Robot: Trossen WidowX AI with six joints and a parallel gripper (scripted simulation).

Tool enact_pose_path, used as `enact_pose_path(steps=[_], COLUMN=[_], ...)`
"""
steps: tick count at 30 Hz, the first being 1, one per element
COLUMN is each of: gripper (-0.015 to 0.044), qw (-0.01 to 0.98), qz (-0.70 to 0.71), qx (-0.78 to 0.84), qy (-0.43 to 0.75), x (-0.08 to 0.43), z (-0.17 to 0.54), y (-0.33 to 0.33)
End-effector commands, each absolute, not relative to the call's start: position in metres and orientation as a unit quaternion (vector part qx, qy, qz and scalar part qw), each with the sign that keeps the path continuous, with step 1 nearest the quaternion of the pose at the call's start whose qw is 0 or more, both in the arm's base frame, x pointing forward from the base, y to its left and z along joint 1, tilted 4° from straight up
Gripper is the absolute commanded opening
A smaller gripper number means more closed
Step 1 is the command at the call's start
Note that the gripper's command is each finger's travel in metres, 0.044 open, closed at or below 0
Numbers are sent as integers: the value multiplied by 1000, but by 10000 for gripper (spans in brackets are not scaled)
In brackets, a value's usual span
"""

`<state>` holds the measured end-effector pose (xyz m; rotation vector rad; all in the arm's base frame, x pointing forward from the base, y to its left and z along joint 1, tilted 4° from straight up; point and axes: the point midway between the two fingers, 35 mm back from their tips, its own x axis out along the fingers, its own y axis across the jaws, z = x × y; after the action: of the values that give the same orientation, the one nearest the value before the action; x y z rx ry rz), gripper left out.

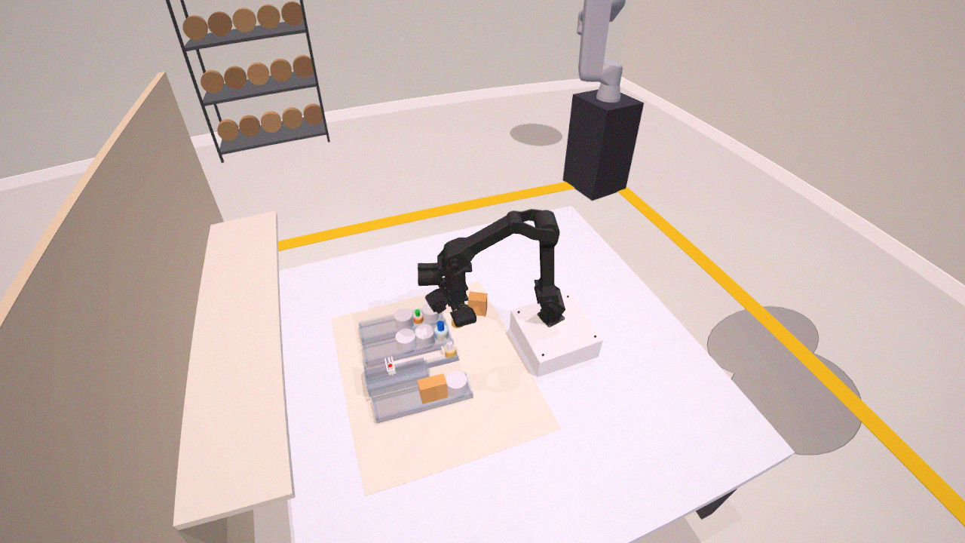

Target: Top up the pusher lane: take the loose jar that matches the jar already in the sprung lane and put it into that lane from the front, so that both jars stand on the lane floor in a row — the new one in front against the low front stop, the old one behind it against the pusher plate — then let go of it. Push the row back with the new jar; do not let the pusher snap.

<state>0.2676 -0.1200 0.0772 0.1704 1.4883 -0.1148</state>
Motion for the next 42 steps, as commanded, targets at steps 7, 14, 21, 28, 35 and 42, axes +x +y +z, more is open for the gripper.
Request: enact_pose_path(steps=[7,14,21,28,35,42], gripper=[0,0,0,0,0,0], qw=[730,730,730,730,730,730], qz=[-60,-60,-60,-60,-60,-60], qx=[90,90,90,90,90,90], qy=[675,675,675,675,675,675], x=[275,277,278,279,282,284], z=[48,36,24,24,24,24], y=[-76,-75,-75,-75,-76,-76])
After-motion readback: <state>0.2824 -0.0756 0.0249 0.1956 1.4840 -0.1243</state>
